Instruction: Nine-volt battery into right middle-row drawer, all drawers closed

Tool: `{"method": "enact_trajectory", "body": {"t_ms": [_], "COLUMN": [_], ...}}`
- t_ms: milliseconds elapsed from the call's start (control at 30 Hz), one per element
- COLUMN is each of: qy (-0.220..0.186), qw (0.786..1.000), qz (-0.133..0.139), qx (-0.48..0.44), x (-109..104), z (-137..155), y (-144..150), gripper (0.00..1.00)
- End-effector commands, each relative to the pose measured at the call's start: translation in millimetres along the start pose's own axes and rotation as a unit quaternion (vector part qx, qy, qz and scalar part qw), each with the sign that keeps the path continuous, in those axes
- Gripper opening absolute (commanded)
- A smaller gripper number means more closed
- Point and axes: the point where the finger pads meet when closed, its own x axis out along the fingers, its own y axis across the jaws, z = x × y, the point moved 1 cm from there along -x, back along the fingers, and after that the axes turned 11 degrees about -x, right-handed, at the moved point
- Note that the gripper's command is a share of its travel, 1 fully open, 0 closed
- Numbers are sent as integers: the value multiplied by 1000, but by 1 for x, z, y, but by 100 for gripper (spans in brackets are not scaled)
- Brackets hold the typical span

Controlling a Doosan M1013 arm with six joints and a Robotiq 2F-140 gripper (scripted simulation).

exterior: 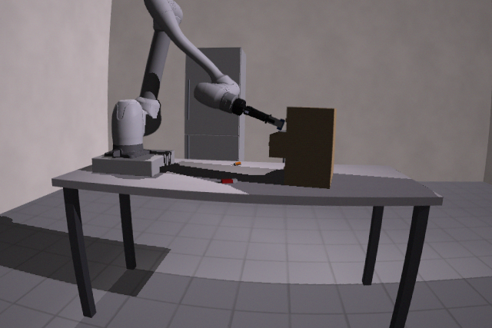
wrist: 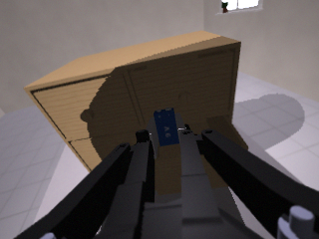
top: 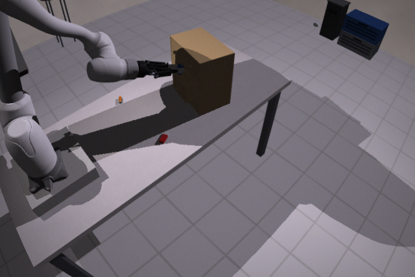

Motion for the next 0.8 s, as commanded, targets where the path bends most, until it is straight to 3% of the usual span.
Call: {"method": "enact_trajectory", "body": {"t_ms": [0,767], "qy": [0,0], "qw": [1000,1000], "qz": [0,0], "qx": [0,0], "x": [4,12], "z": [-2,-4], "y": [0,1], "gripper": [14,14]}}
